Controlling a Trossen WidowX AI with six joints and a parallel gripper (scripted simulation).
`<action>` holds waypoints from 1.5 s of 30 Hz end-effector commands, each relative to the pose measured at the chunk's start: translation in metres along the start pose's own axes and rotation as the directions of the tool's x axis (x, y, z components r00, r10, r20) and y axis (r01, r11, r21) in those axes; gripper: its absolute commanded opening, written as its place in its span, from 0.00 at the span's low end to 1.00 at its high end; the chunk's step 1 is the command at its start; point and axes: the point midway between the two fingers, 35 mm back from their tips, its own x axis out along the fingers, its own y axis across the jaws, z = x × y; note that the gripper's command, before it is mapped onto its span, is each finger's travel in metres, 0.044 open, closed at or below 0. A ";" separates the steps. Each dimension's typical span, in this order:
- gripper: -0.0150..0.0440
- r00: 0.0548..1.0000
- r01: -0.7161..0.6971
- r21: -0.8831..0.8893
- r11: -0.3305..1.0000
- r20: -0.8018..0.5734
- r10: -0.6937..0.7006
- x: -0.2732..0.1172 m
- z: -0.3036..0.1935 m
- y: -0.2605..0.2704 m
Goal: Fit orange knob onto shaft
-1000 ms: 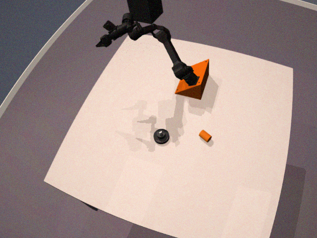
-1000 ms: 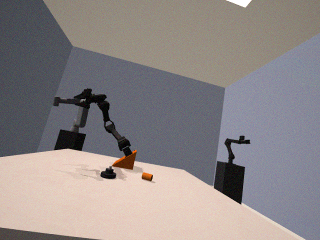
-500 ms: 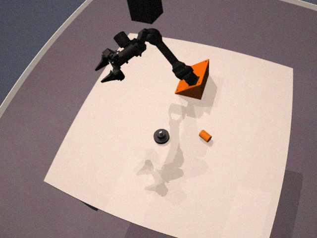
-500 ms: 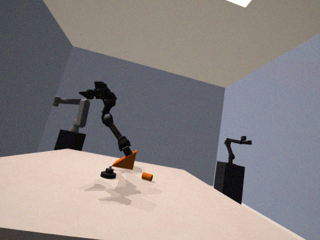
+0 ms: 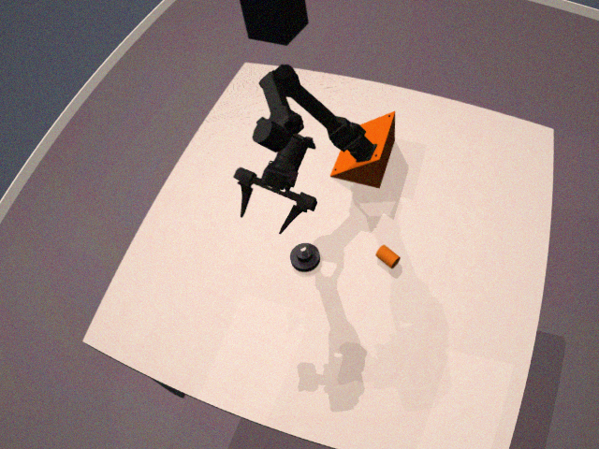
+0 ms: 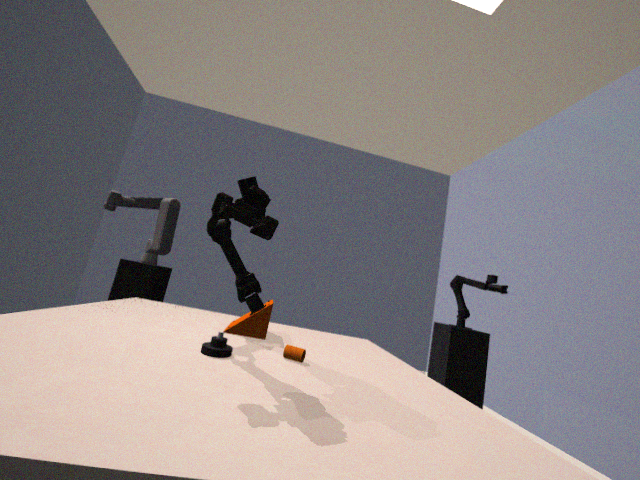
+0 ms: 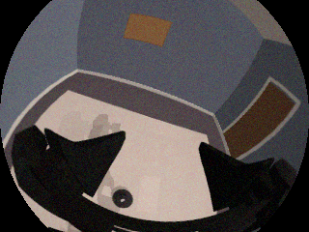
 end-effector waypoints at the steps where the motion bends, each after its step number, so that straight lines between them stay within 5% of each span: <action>1: 1.00 0.983 -0.169 -0.143 0.975 -0.091 0.157 0.013 -0.020 0.072; 12: 1.00 0.774 -0.600 -0.371 0.709 -0.494 0.396 -0.003 -0.126 0.228; 21: 1.00 0.457 -0.854 -0.334 0.400 -0.848 0.268 -0.053 -0.235 0.293; 45: 1.00 0.453 -0.856 -0.333 0.397 -0.852 0.263 -0.039 -0.268 0.303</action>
